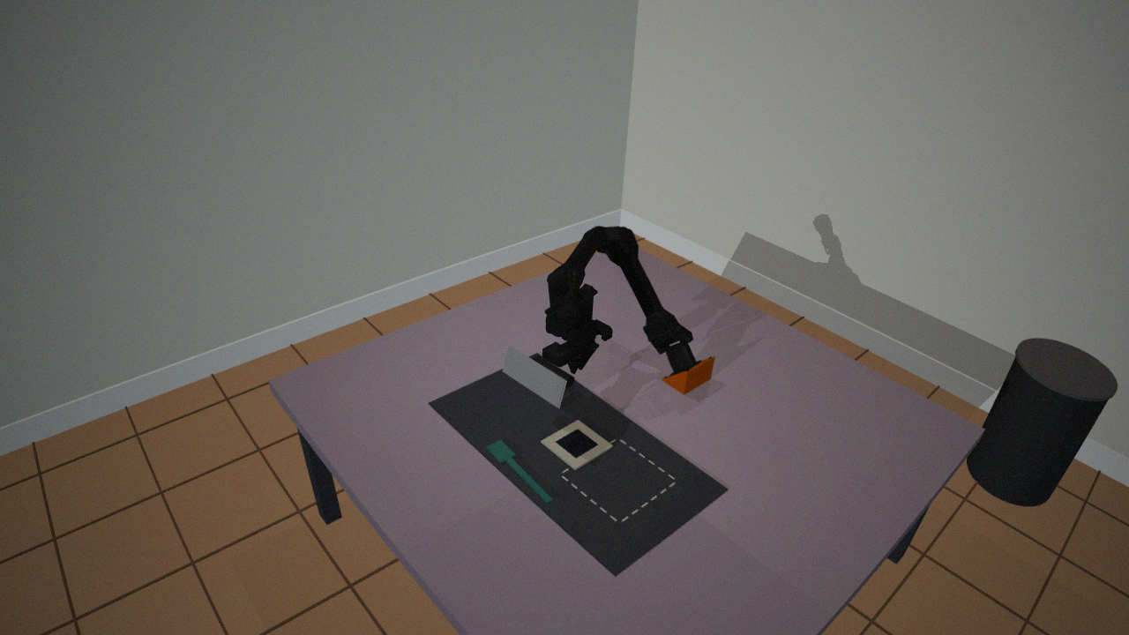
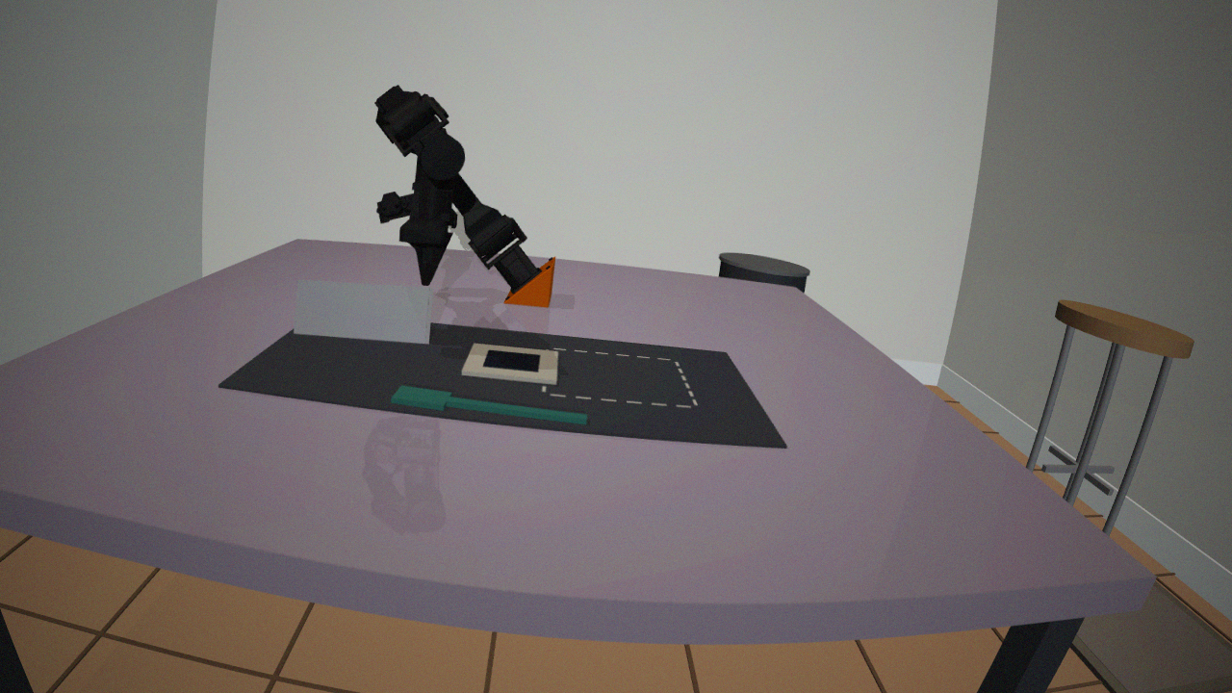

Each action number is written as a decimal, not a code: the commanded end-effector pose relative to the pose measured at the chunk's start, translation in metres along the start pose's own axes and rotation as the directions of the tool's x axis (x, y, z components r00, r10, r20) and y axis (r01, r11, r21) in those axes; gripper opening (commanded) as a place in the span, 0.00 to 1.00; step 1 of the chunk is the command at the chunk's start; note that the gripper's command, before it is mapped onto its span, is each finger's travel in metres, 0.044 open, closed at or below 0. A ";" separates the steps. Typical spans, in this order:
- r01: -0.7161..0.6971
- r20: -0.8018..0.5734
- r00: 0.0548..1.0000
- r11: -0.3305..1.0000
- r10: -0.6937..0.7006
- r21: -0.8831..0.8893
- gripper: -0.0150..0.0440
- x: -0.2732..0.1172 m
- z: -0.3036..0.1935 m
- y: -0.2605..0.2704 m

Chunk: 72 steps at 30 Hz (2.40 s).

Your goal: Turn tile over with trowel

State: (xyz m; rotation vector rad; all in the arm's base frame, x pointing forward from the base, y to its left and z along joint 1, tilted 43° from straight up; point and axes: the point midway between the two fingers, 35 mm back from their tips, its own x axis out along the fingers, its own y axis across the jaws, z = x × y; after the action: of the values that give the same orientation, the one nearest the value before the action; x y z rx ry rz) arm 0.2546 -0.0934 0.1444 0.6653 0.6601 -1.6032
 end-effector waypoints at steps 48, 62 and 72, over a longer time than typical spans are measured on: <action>-0.002 0.005 1.000 1.000 0.002 0.002 0.42 0.007 0.001 0.064; -0.003 0.005 1.000 1.000 0.003 0.002 0.42 0.006 0.001 0.080; -0.003 0.005 1.000 1.000 0.003 0.003 0.42 0.006 0.001 0.092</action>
State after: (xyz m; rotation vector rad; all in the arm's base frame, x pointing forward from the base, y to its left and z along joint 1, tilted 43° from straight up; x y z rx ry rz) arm 0.3401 -0.1084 0.1357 0.6700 0.6512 -1.6041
